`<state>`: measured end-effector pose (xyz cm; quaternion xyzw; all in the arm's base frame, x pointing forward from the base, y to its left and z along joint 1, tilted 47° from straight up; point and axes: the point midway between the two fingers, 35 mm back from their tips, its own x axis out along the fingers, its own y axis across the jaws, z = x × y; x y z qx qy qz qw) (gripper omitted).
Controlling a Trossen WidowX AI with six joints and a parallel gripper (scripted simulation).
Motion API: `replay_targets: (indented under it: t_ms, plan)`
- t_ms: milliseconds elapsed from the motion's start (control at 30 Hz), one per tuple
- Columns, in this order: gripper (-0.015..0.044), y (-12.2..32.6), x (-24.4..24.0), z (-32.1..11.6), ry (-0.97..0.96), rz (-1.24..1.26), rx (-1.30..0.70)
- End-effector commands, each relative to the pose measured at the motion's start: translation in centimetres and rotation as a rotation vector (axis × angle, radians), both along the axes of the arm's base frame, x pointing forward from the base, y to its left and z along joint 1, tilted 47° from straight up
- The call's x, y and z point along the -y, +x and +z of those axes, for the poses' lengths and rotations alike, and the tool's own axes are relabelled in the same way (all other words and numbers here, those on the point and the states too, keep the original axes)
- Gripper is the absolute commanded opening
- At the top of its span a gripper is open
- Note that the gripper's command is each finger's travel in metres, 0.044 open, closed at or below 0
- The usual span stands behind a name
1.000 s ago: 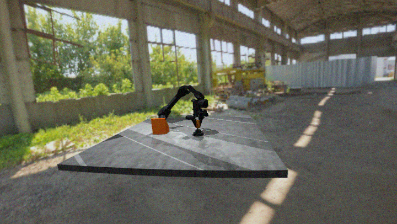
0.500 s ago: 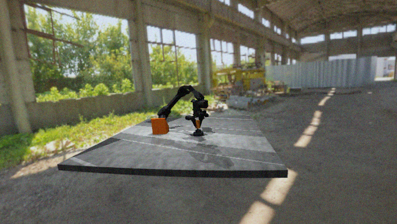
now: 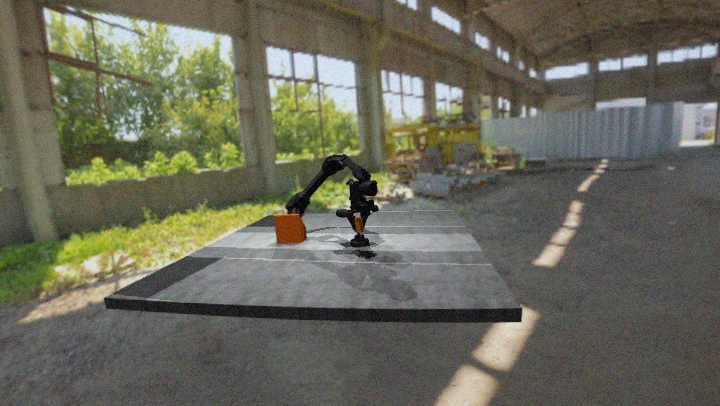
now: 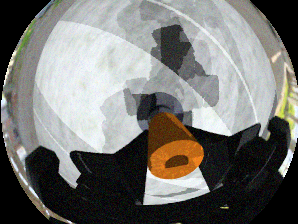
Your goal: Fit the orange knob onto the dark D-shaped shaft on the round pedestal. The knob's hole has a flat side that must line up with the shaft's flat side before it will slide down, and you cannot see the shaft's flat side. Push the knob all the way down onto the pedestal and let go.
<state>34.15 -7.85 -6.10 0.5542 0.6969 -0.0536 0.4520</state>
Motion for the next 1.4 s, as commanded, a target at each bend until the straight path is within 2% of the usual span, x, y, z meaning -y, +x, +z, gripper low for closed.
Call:
replay_targets:
  t_ms: [0,200,1167,1367]
  plan:
    - [0.0000,0.10,0.20,0.19,-0.002,-0.019,-0.017]
    - [0.0000,0.05,0.05,0.04,0.003,-0.145,-0.148]
    - [0.0000,0.10,0.18,0.19,0.003,-0.151,-0.155]
    - [0.0000,0.07,0.08,0.08,0.008,-0.282,-0.293]
